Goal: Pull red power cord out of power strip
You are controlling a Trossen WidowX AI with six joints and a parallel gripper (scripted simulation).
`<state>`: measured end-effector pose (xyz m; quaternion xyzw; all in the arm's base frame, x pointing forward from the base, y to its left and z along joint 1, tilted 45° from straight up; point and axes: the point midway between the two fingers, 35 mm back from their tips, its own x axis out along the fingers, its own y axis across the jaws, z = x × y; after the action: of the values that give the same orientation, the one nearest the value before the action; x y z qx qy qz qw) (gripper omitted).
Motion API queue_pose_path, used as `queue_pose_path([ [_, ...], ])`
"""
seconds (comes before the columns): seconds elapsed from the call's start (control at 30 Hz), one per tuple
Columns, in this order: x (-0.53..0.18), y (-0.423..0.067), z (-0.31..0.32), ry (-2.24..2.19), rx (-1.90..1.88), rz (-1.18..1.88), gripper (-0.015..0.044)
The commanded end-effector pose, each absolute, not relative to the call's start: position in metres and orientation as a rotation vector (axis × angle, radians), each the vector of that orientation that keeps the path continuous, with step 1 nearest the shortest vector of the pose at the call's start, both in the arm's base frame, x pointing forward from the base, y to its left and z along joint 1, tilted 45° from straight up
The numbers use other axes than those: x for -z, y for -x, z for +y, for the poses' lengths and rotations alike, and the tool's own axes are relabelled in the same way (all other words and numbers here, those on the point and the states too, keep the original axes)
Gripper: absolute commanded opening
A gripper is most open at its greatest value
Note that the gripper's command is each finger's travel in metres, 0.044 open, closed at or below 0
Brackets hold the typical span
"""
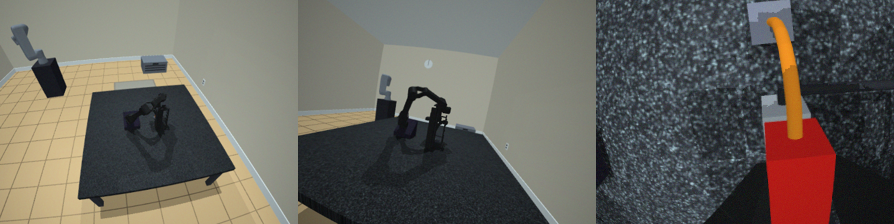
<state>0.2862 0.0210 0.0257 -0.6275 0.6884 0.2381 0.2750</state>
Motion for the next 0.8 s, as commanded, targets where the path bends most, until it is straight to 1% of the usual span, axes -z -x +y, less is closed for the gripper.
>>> queue_pose_path([
  [0.0,-0.01,-0.289,0.045,1.666,-0.682,1.807,0.0],
  [0.33,0.0,-0.289,0.058,1.667,-0.683,1.805,0.0],
  [0.47,-0.006,-0.289,0.048,1.671,-0.681,1.806,0.0105],
  [0.77,-0.005,-0.29,0.05,1.671,-0.681,1.806,0.0341],
])
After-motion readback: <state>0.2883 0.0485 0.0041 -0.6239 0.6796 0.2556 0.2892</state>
